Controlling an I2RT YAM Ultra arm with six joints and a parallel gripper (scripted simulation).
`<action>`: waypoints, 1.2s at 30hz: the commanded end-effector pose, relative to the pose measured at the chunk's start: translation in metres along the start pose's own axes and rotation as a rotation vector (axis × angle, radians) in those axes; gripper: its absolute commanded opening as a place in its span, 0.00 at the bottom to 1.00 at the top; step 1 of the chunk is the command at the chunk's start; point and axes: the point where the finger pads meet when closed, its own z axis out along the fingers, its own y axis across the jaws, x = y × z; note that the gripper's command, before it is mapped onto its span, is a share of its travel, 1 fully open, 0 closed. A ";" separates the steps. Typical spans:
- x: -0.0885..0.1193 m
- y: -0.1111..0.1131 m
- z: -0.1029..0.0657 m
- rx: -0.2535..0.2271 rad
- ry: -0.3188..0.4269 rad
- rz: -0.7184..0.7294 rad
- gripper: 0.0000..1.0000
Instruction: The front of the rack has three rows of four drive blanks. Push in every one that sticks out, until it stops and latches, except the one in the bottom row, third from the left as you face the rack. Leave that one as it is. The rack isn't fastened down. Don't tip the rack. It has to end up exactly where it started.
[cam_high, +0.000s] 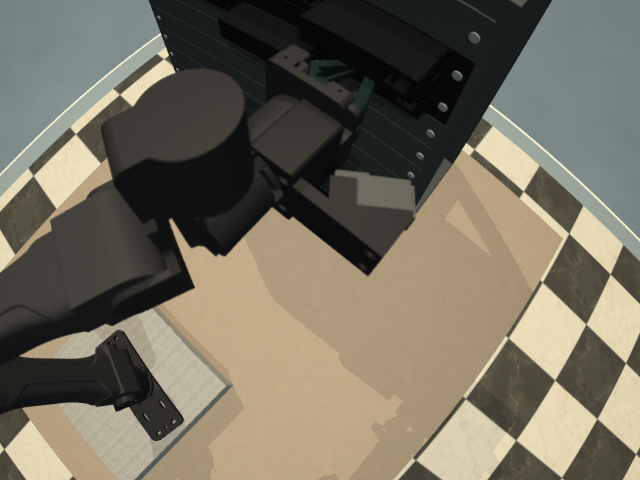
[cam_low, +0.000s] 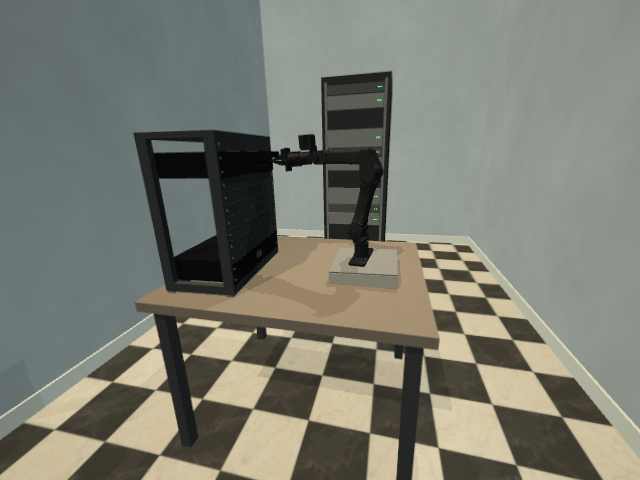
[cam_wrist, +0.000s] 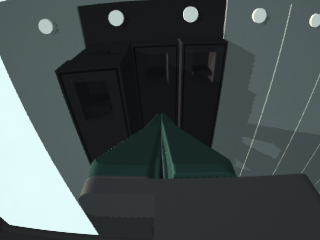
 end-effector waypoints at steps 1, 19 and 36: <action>0.006 0.028 0.005 -0.072 0.008 -0.045 0.00; 0.006 0.028 0.005 -0.072 0.008 -0.045 0.00; 0.003 0.011 -0.090 -0.043 -0.001 -0.026 0.00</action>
